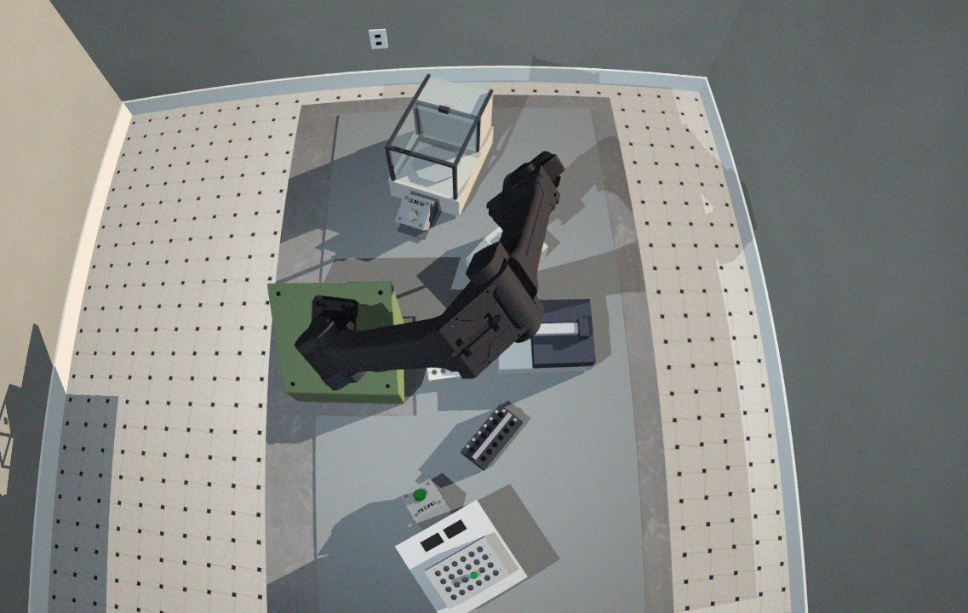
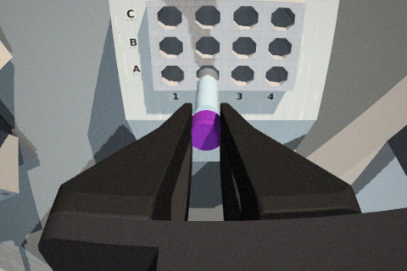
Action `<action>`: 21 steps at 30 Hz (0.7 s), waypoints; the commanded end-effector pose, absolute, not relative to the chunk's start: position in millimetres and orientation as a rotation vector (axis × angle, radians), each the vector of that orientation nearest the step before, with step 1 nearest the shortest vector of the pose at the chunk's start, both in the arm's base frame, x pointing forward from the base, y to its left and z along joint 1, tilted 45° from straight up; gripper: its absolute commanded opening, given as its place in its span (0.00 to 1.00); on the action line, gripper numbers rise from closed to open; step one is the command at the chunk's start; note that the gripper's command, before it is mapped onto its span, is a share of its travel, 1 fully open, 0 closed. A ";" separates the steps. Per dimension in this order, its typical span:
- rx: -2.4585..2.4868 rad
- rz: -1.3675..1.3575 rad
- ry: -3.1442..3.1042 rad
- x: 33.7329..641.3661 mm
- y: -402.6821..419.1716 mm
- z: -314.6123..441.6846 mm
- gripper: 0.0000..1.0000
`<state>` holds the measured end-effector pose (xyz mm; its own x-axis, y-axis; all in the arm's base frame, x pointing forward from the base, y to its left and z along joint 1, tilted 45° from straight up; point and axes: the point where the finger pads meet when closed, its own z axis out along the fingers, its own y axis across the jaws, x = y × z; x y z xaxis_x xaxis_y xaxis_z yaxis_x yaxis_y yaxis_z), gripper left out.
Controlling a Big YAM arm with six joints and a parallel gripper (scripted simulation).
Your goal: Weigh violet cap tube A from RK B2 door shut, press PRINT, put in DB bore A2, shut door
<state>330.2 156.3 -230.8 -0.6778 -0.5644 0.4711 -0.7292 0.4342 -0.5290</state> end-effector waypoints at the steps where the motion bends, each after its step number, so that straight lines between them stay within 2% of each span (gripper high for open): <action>1: 1.138 1.067 -2.498 342.7 162.5 -228.0 0.09; 21: 1.129 1.070 -2.458 330.8 144.9 -240.8 0.09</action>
<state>331.8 155.0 -232.1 -0.6773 -0.5694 0.4659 -0.7290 0.4339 -0.5294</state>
